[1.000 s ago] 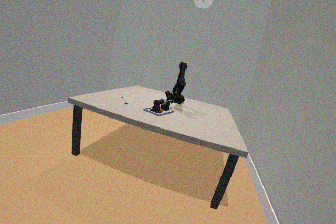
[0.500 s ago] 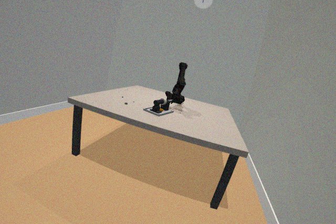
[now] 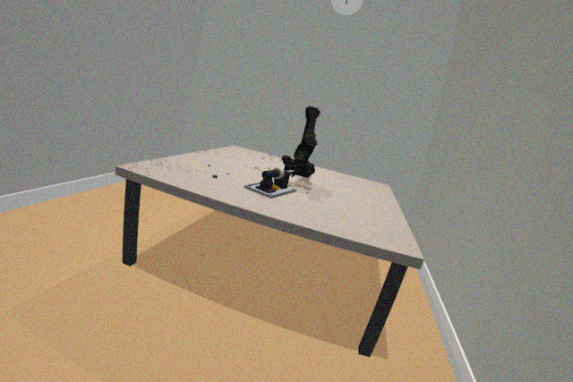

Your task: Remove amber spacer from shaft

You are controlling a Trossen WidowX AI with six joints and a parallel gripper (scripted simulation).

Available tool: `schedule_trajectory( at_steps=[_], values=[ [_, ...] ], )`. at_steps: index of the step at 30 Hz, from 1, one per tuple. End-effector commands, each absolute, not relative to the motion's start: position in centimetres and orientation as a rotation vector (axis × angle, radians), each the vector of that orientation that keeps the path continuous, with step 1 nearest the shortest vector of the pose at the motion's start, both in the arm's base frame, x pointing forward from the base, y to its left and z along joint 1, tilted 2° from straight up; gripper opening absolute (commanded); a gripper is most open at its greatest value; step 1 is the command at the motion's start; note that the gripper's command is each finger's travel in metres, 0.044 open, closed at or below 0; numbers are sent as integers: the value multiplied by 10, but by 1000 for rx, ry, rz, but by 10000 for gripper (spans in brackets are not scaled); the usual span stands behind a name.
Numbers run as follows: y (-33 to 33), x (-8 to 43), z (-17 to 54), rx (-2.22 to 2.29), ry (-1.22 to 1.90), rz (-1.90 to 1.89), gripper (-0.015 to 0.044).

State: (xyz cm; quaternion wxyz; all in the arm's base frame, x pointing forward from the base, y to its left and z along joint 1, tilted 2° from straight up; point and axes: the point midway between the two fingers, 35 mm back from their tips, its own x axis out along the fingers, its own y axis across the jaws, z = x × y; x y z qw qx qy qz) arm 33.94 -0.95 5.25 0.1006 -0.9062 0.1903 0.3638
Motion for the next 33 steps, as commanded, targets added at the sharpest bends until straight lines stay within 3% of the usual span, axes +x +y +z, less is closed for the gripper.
schedule_trajectory(
  at_steps=[1, 33],
  values=[
    [-12, 344, 57, -2682, 565, 1050, 0],
    [-11, 342, 56, -2681, 565, 1051, 0]
  ],
)
